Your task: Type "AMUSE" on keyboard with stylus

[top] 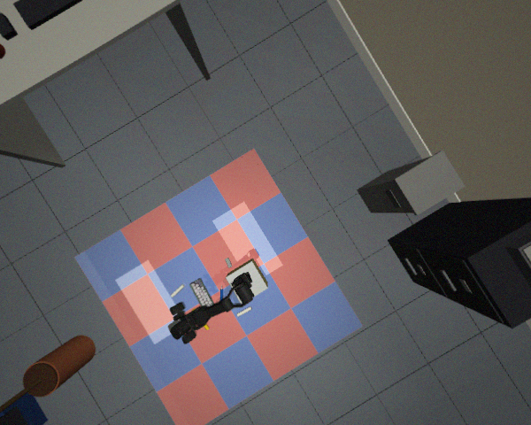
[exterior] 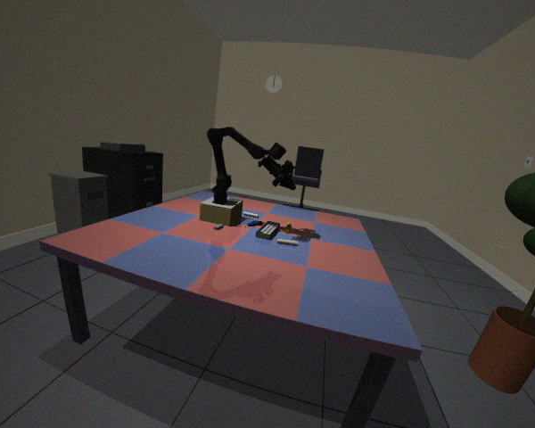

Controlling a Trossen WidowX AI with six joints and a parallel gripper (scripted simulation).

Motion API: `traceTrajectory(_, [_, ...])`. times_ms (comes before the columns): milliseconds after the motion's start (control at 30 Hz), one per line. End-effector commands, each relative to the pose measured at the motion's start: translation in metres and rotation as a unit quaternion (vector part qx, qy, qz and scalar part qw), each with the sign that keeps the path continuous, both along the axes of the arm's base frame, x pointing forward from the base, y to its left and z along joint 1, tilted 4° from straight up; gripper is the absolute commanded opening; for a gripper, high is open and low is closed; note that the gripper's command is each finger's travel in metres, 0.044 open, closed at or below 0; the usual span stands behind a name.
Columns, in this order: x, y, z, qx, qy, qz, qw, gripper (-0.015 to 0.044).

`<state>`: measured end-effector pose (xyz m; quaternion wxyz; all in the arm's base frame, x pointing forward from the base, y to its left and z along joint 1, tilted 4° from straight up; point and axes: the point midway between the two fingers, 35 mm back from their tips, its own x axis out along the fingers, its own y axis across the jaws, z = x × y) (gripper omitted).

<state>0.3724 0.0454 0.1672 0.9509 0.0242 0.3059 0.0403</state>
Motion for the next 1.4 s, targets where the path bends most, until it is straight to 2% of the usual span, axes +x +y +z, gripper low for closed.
traceTrajectory(0, [-0.004, 0.013, -0.055, -0.012, 0.117, 0.004, 0.993, 0.002])
traceTrajectory(33, [-0.008, 0.016, -0.072, -0.017, 0.153, 0.006, 0.988, 0.0])
traceTrajectory(200, [-0.041, 0.03, -0.149, -0.055, 0.33, 0.011, 0.942, 0.0])
traceTrajectory(333, [-0.072, 0.033, -0.191, -0.091, 0.439, 0.012, 0.894, 0.0])
traceTrajectory(700, [-0.073, 0.031, -0.193, -0.093, 0.445, 0.012, 0.891, 0.0])
traceTrajectory(900, [-0.067, -0.034, -0.189, -0.095, 0.444, 0.01, 0.891, 0.0])
traceTrajectory(1267, [-0.067, -0.038, -0.188, -0.096, 0.444, 0.01, 0.891, 0.0])
traceTrajectory(1367, [-0.063, -0.07, -0.186, -0.097, 0.444, 0.01, 0.891, 0.0])
